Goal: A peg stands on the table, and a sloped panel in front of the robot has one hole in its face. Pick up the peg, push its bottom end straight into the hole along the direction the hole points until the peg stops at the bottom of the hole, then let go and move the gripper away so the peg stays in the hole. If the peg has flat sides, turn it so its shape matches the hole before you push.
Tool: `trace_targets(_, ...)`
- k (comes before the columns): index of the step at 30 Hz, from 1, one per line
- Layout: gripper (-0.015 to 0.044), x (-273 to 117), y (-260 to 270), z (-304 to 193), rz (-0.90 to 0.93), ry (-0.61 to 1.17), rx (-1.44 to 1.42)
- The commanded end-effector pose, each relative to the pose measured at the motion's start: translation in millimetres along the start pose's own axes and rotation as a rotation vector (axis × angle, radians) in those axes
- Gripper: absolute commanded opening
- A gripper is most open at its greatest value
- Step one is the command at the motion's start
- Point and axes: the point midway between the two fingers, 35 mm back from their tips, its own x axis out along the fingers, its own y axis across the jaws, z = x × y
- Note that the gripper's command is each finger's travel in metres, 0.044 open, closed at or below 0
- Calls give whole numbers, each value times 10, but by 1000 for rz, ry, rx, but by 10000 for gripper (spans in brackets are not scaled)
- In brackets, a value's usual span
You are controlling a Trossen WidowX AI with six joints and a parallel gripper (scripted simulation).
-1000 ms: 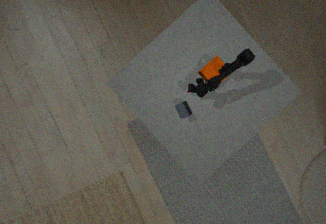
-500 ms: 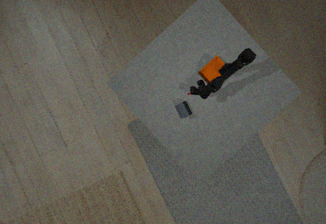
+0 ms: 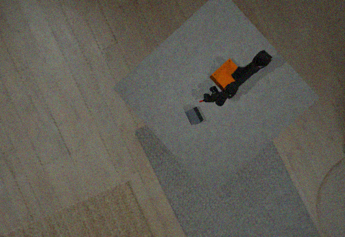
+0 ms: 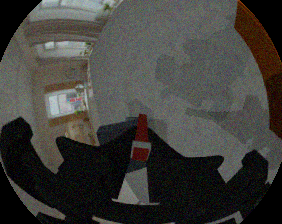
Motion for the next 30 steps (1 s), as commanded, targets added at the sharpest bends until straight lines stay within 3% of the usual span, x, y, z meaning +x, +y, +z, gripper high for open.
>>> trace_targets(1,0,-22,-8,-32,23,9,-20)
trace_targets(30,0,-208,-137,-318,173,101,-136)
